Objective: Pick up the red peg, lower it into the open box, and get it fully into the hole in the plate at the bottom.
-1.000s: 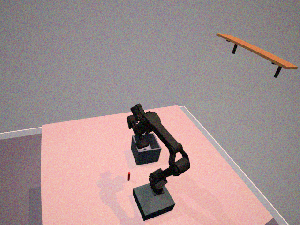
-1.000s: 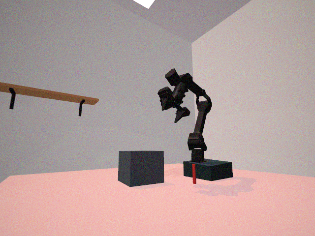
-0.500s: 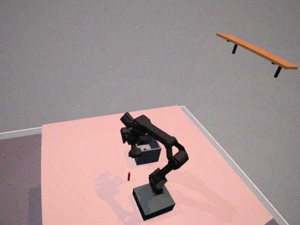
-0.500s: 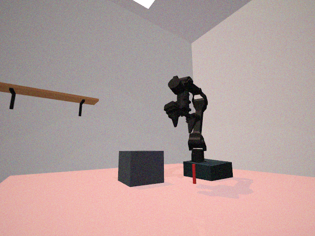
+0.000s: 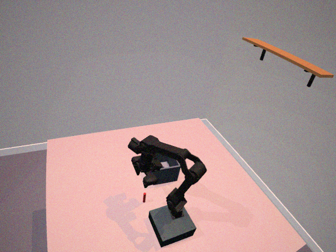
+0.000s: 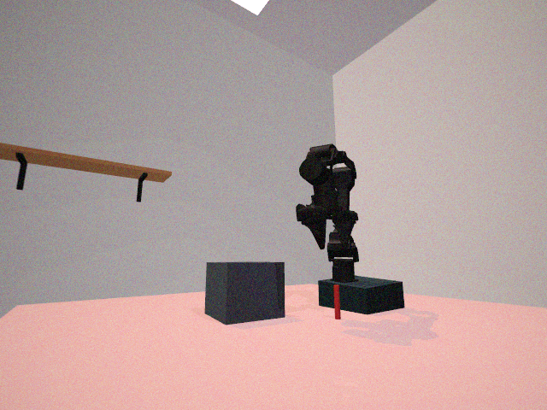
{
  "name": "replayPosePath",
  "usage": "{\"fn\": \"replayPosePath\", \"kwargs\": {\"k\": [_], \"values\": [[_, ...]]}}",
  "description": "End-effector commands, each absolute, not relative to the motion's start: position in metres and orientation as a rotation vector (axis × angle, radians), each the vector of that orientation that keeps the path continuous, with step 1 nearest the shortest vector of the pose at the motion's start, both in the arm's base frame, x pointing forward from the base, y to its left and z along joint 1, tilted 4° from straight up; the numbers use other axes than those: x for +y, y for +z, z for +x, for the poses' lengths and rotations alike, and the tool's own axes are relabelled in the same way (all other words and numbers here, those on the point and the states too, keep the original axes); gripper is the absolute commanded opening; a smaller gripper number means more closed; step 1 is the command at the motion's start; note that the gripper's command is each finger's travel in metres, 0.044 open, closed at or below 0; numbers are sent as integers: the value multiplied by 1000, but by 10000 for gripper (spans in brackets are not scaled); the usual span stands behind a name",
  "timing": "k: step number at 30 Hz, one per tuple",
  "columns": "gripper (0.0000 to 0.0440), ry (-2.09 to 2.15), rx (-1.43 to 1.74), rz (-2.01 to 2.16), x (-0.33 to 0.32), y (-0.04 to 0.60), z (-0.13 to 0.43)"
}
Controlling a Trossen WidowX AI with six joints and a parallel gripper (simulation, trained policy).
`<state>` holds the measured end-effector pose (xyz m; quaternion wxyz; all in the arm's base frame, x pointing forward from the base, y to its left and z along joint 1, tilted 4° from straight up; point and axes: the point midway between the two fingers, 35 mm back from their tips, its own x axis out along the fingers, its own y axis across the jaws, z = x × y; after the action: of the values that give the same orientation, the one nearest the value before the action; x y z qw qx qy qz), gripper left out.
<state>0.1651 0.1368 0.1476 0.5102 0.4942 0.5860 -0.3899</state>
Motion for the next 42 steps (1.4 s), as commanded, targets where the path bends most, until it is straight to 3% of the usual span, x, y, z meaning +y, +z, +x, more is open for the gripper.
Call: {"fn": "replayPosePath", "kwargs": {"k": [1,22,31,35,42], "values": [[440,-979,1448,1127,137,132,157],[439,-1053,1472,952,127,56,144],[414,-1061,1445,951,125,29,146],[373,-1059,1436,959,125,19,147],[198,-1031,1443,965,132,5,154]]}}
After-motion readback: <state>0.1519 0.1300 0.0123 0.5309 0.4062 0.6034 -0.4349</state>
